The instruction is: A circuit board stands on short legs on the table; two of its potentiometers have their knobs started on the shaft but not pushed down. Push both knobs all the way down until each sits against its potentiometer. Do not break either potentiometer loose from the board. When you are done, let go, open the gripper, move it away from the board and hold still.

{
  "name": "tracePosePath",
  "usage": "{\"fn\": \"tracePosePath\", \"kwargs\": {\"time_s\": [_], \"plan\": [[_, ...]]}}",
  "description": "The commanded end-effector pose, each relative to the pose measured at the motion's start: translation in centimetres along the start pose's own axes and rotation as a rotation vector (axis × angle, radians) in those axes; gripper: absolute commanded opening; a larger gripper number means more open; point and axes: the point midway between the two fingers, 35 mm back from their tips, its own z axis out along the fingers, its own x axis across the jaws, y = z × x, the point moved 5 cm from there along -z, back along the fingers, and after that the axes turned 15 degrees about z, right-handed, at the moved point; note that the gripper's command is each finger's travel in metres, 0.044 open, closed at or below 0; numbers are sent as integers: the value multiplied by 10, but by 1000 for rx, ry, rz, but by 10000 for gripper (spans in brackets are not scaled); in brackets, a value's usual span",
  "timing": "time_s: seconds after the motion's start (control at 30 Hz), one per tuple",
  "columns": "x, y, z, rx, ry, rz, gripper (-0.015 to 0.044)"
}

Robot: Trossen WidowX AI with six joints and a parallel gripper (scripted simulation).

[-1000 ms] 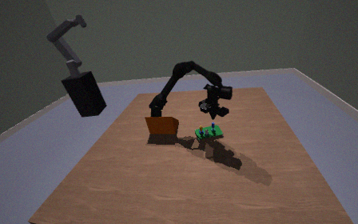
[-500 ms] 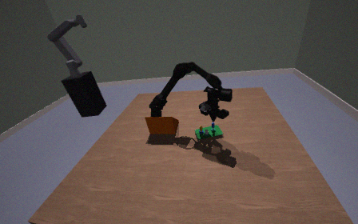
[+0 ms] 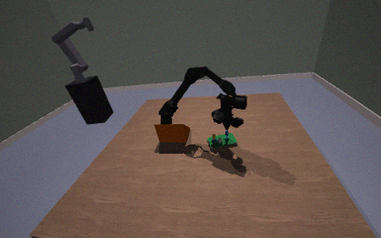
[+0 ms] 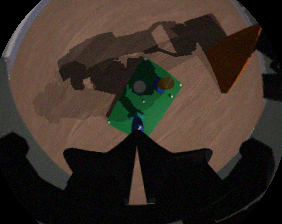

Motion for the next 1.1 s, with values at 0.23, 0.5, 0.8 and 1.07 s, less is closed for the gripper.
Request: {"fn": "tracePosePath", "kwargs": {"time_s": [0.23,0.5,0.8,1.07], "plan": [[-1,1,3,2,-6,8,0],[-1,1,5,2,-6,8,0],[-1,1,8,2,-6,8,0],[-1,1,6,2,-6,8,0]]}}
